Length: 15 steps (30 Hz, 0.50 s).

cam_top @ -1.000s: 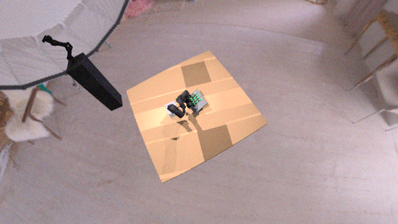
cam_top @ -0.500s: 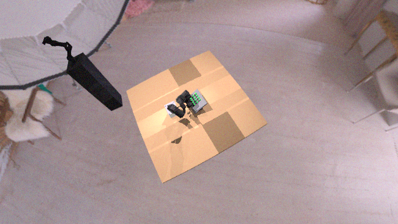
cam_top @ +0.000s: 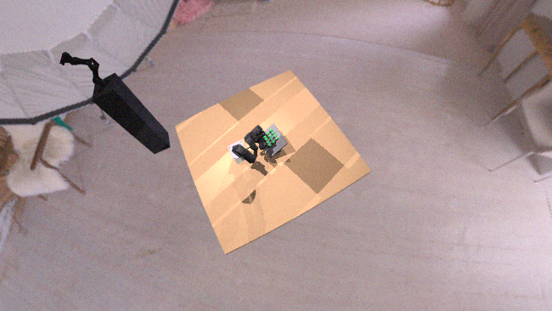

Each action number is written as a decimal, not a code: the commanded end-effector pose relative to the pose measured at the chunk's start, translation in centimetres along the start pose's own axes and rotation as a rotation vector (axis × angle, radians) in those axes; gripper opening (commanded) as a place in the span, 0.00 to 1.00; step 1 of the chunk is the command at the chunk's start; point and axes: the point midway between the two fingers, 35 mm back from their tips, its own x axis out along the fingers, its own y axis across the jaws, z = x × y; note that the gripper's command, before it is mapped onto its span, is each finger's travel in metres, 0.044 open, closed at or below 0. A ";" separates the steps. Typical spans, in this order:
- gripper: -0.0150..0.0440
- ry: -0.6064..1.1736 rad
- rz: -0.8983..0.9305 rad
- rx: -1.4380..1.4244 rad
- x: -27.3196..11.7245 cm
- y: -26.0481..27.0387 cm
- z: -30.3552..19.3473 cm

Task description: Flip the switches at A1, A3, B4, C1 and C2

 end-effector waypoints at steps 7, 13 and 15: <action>0.25 -0.001 0.006 -0.006 0.1 0.1 0.0; 0.25 -0.001 0.006 -0.006 0.2 0.1 0.0; 0.25 -0.001 0.006 -0.006 0.2 0.1 0.0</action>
